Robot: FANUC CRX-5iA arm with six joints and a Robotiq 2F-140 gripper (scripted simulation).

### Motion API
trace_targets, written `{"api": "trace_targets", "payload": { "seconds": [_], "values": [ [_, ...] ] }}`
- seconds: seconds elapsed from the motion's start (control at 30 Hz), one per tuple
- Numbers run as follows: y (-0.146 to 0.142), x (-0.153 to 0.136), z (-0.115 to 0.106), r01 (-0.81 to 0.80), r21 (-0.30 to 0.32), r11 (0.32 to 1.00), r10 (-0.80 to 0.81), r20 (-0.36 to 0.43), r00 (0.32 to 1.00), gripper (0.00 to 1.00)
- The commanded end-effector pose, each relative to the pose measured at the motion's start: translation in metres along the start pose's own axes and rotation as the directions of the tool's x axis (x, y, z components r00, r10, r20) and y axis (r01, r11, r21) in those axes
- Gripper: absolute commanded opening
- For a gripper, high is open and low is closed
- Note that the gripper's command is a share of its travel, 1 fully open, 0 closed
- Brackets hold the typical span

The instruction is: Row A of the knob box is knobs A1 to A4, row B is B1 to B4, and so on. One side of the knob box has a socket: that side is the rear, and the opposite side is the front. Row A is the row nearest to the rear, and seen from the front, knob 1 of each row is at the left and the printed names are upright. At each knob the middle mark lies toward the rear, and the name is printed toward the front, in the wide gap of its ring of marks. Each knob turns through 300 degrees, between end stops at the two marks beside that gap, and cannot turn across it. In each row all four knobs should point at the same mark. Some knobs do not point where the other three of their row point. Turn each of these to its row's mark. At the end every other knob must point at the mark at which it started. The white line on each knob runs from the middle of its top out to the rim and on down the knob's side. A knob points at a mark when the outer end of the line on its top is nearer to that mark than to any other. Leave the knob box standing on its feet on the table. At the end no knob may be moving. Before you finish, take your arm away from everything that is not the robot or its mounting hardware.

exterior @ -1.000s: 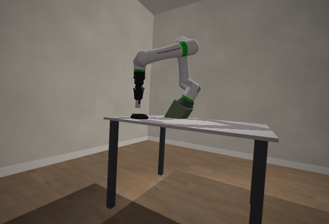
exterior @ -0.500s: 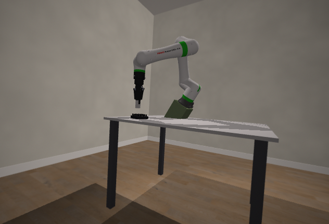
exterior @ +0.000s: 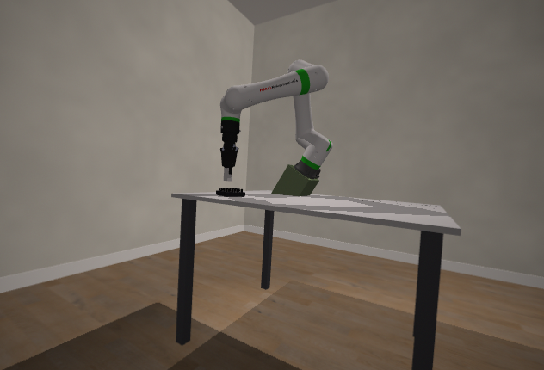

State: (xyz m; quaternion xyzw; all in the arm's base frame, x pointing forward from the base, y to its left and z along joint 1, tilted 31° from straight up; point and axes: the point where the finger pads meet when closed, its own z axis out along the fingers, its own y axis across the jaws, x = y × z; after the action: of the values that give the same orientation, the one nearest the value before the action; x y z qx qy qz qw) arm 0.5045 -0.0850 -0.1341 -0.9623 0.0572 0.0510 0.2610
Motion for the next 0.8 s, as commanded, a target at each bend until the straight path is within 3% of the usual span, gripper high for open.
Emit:
{"api": "trace_targets", "payload": {
  "seconds": [0.0,0.77],
  "values": [
    [0.000,0.000,0.005,0.000,0.000,1.000,0.000,0.000,1.000,0.12],
    [0.000,0.000,0.027,0.000,0.000,1.000,0.000,0.000,1.000,0.12]
  ]
}}
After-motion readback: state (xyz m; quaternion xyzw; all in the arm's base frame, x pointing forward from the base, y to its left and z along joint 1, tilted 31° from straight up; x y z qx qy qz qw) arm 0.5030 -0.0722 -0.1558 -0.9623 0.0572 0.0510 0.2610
